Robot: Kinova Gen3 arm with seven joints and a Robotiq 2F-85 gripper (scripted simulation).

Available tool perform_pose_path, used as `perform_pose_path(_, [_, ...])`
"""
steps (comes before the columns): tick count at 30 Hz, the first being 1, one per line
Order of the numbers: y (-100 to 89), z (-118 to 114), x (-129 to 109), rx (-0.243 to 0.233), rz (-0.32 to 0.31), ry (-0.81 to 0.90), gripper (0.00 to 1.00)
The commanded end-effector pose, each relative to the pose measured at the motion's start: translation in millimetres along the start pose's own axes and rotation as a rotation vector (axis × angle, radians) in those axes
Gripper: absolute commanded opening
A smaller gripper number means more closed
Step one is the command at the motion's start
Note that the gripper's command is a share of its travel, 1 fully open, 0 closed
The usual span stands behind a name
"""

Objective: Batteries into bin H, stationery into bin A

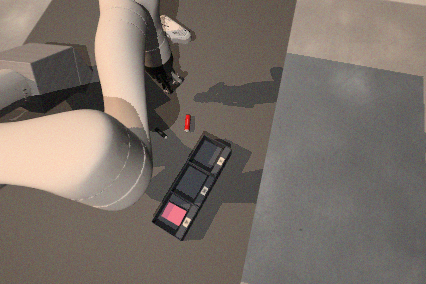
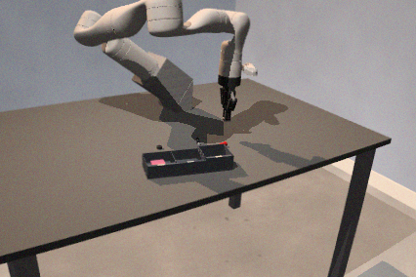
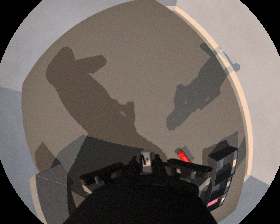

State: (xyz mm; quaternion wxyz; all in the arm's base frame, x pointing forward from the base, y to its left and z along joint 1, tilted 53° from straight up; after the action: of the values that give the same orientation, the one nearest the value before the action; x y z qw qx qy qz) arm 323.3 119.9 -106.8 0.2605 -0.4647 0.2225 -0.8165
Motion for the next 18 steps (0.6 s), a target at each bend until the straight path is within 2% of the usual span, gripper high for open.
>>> perform_pose_path(1, [-1.5, 0.6, -0.6, 0.002, 0.003, 0.001, 0.1])
perform_pose_path(15, [-8.1, 0.5, -0.6, 0.002, 0.003, 0.001, 0.1])
perform_pose_path(18, [-8.1, 14.1, 11.2, 0.002, 0.003, 0.001, 0.1])
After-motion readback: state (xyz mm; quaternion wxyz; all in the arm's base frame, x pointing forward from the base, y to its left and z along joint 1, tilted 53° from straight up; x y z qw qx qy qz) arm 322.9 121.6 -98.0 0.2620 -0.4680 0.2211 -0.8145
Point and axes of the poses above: the point where the finger pads meet when closed, its own y axis out along the fingers, its own z axis across the jaws, x = y × z, the point moved 5 cm from there along -y, back along the fingers, and after that the axes turned 10 degrees about y, right-handed, at the moved point
